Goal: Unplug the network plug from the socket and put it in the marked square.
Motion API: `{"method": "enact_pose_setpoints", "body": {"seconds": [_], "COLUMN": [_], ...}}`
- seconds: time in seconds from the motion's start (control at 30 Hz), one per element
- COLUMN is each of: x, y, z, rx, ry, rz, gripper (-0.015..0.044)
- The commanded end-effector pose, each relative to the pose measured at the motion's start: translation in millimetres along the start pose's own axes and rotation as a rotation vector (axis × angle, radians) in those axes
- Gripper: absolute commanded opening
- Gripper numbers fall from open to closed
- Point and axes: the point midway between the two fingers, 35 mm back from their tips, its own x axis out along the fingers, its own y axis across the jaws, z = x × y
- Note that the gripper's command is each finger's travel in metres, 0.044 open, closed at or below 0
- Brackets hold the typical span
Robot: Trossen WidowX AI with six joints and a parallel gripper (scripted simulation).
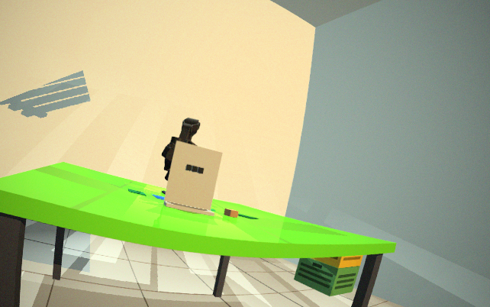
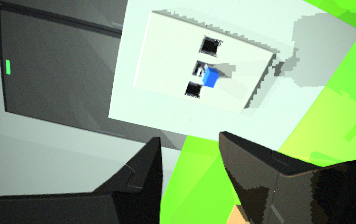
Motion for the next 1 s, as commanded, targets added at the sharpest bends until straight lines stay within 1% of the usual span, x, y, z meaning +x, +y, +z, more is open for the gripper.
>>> {"method": "enact_pose_setpoints", "body": {"seconds": [0.0,0.2,0.4,0.8,0.97], "x": [-13,-34,-35,19,23], "y": [-10,-21,-22,-24,-25], "z": [-2,-6,-6,7,8], "rx": [0.124,0.309,0.329,0.328,0.328], "ry": [0.009,0.019,0.020,0.019,0.019], "rz": [0.001,0.005,0.005,0.010,0.011], "gripper": [0.0156,0.0156,0.0156,0.0156,0.0156]}}
